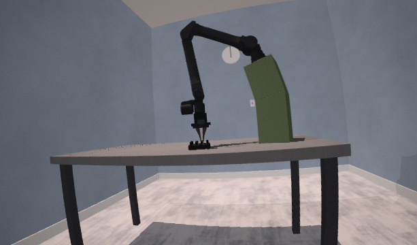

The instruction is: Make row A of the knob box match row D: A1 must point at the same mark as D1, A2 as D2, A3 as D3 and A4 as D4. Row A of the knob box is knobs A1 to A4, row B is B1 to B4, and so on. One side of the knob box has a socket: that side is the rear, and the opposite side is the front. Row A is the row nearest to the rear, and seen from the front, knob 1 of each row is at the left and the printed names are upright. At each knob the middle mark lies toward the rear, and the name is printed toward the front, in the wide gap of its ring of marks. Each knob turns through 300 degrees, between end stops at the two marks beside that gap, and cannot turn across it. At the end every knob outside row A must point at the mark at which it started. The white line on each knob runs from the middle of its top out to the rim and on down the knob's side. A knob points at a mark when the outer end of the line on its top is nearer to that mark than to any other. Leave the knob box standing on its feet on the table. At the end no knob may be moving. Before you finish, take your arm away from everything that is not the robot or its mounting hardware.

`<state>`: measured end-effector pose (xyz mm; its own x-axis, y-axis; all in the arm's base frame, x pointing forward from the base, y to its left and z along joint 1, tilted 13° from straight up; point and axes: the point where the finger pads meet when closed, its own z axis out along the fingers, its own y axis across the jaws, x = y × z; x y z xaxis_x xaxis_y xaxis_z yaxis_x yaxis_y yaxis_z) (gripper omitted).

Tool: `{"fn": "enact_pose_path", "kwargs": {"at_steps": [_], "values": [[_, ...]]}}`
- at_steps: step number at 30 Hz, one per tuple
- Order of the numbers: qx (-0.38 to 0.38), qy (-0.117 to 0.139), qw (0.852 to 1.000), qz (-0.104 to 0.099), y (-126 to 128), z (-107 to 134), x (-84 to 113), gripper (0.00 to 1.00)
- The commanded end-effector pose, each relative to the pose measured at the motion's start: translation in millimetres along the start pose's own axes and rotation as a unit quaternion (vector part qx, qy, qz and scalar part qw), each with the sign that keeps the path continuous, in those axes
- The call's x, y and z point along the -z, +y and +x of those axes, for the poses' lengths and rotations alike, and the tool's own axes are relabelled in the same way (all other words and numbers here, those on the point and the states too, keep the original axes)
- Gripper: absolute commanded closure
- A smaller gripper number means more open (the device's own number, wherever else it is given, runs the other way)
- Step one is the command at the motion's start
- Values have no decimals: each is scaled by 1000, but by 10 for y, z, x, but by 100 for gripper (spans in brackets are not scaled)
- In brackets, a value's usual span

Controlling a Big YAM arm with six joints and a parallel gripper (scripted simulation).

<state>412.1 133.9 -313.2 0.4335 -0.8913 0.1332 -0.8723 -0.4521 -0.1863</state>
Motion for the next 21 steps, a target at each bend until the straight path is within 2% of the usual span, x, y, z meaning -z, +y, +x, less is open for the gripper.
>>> {"fn": "enact_pose_path", "kwargs": {"at_steps": [1, 21], "values": [[2, -1, 1000, 2, -5, 22, -17, 92], [-11, -1, 1000, 2, -5, 22, -17, 92]]}}
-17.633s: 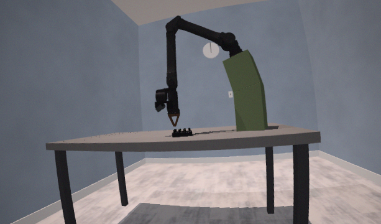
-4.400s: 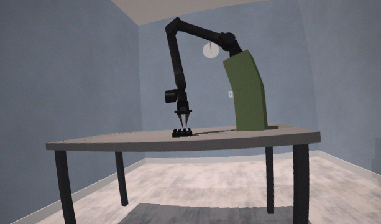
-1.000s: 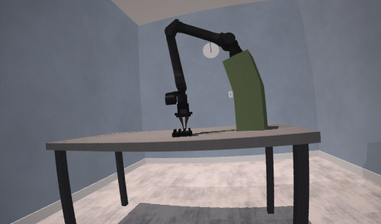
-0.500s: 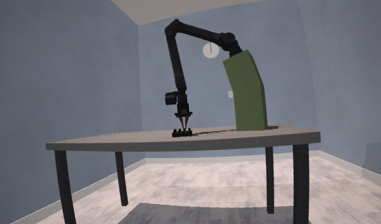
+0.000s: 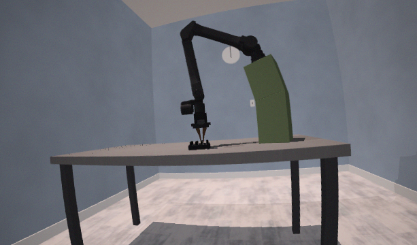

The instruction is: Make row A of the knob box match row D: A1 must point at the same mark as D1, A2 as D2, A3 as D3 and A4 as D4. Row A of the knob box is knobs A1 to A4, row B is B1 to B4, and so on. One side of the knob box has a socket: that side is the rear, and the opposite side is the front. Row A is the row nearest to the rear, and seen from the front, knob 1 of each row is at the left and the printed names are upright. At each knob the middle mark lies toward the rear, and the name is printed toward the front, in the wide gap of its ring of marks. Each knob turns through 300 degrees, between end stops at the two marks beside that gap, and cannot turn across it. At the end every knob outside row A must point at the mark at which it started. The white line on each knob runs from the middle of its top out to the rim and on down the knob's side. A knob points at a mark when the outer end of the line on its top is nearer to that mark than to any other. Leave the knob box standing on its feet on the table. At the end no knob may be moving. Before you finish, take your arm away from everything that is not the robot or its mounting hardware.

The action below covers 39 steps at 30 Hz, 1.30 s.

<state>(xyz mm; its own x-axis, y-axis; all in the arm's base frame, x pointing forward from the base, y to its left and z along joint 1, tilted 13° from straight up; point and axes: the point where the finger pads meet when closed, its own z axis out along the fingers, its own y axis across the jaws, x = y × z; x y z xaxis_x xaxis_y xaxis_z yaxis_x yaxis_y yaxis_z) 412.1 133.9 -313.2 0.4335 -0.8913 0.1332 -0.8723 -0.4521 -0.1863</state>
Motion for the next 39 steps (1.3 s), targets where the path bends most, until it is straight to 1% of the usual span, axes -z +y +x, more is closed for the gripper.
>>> {"fn": "enact_pose_path", "kwargs": {"at_steps": [1, 16, 23, 31, 33, 39], "values": [[-13, -1, 1000, 2, -5, 22, -17, 92], [-56, -1, 998, 2, -7, 23, -17, 92], [-103, -1, 995, 2, -11, 23, -15, 92], [-177, -2, 984, 3, -19, 24, -12, 92], [-177, -2, 984, 3, -19, 24, -12, 92], [-244, -2, 970, 4, -34, 26, -9, 92]]}}
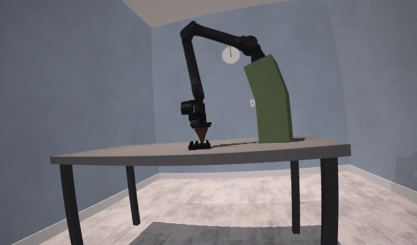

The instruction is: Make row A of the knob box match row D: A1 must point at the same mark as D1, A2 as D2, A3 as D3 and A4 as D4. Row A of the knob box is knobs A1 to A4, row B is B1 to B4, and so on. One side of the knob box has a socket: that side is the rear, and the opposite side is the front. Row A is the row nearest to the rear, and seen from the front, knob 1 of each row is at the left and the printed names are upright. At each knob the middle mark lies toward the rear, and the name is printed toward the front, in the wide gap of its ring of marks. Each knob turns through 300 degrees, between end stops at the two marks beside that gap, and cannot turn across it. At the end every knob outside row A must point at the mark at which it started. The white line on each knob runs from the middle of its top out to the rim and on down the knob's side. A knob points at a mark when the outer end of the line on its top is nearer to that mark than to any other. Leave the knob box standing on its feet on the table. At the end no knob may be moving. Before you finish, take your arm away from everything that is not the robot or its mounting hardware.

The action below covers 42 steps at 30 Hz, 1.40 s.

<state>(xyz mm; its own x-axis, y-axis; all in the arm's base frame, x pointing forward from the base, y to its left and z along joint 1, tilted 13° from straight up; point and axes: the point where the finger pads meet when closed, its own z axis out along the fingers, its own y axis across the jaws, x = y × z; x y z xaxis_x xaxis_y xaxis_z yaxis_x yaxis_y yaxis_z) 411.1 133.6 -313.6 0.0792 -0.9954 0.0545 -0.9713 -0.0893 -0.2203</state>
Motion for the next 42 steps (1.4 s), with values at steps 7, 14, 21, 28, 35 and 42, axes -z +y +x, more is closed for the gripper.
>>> {"fn": "enact_pose_path", "kwargs": {"at_steps": [7, 14, 21, 28, 35, 42], "values": [[-144, -3, 990, 6, -66, 8, -7, 92], [-207, -3, 978, 7, -77, 7, -4, 92], [-291, -4, 957, 7, -79, 8, -4, 92], [-347, -4, 938, 8, -83, 10, -3, 92], [-426, -4, 905, 8, -83, 11, -1, 92], [-491, -5, 871, 7, -84, 12, -1, 92]]}}
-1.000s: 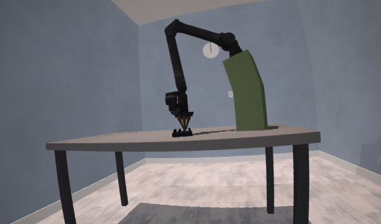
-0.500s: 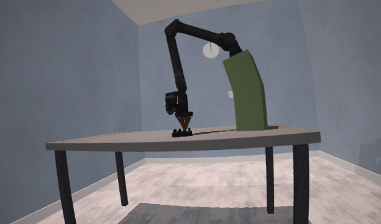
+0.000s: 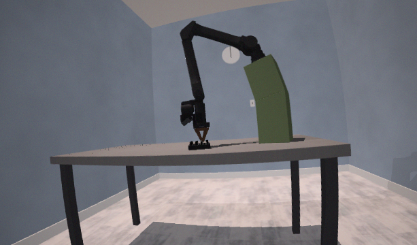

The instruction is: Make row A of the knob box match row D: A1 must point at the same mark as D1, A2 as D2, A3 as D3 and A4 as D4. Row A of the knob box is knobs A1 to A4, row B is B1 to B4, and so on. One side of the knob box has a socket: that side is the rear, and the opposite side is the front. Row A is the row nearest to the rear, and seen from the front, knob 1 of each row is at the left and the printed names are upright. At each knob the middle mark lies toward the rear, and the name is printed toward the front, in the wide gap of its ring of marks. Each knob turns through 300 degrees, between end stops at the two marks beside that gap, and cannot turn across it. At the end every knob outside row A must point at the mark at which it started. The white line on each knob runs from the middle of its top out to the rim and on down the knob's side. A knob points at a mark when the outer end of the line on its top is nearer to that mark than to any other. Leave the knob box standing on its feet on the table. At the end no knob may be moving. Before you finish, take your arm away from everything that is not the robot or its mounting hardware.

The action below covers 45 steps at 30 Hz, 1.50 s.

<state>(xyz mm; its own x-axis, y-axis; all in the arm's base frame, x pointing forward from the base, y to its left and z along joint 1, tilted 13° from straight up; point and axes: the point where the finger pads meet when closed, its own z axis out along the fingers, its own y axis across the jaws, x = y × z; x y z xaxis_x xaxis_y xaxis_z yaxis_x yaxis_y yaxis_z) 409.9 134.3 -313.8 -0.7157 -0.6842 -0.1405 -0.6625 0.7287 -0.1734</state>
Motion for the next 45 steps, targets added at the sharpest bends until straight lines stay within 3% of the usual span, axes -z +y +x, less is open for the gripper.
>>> {"fn": "enact_pose_path", "kwargs": {"at_steps": [1, 18, 45], "values": [[-70, -7, 998, 7, -74, -64, 0, 92], [-167, -8, 986, 7, -76, -66, 0, 92], [-193, -8, 981, 7, -77, -66, 0, 92]]}}
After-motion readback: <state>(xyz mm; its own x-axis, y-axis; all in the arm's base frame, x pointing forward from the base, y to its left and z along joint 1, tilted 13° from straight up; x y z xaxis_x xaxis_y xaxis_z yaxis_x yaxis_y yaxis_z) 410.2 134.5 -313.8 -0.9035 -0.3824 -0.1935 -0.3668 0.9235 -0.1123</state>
